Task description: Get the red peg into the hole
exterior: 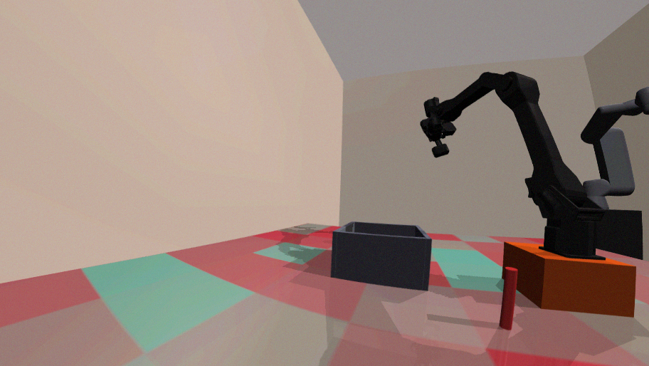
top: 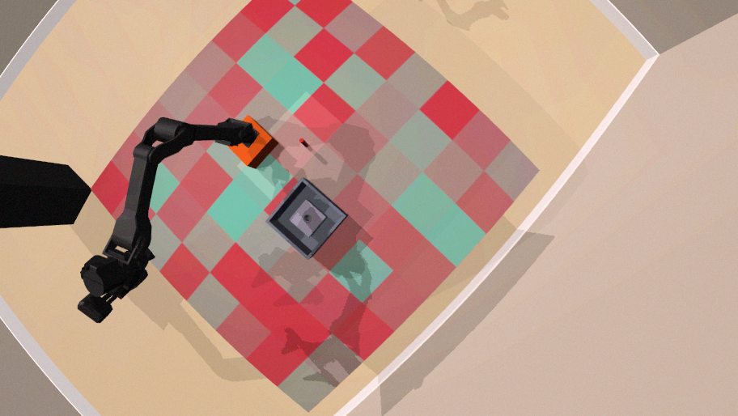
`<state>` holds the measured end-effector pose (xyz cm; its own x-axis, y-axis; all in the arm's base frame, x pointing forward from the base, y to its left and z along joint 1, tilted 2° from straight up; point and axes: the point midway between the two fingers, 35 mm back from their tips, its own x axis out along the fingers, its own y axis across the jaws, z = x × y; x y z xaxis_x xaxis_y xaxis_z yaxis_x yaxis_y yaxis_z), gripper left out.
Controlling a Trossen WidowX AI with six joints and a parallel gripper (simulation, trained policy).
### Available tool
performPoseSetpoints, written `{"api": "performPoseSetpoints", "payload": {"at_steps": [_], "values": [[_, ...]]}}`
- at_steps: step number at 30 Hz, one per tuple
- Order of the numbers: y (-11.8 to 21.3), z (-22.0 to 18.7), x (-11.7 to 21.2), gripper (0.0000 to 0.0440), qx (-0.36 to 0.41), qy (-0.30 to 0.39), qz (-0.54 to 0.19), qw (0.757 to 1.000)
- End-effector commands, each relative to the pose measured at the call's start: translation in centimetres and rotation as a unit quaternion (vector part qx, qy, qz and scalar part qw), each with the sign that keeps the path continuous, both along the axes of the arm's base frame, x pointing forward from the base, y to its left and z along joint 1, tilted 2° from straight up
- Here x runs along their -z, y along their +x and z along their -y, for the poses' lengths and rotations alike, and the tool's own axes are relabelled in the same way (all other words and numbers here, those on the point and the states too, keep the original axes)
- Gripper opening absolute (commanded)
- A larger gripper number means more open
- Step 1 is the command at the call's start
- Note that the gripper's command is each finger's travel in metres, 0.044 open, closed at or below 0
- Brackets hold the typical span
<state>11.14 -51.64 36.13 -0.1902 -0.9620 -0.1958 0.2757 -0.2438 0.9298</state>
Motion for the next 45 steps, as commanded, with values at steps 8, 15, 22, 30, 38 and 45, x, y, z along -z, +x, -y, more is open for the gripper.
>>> {"api": "performPoseSetpoints", "payload": {"at_steps": [8,15,22,30,38,45], "values": [[8.0,-4.1,5.3,0.0440,-0.095,0.107,-0.108,0.984],[13.0,-8.3,8.1,0.0440,-0.169,0.162,-0.184,0.955],[17.3,-13.4,10.4,0.0440,-0.248,0.204,-0.257,0.912],[21.2,-20.2,12.8,0.0440,-0.339,0.237,-0.334,0.847],[23.7,-28.1,14.8,0.0440,-0.428,0.259,-0.402,0.767],[24.3,-35.9,16.6,0.0440,-0.500,0.275,-0.453,0.685]]}}
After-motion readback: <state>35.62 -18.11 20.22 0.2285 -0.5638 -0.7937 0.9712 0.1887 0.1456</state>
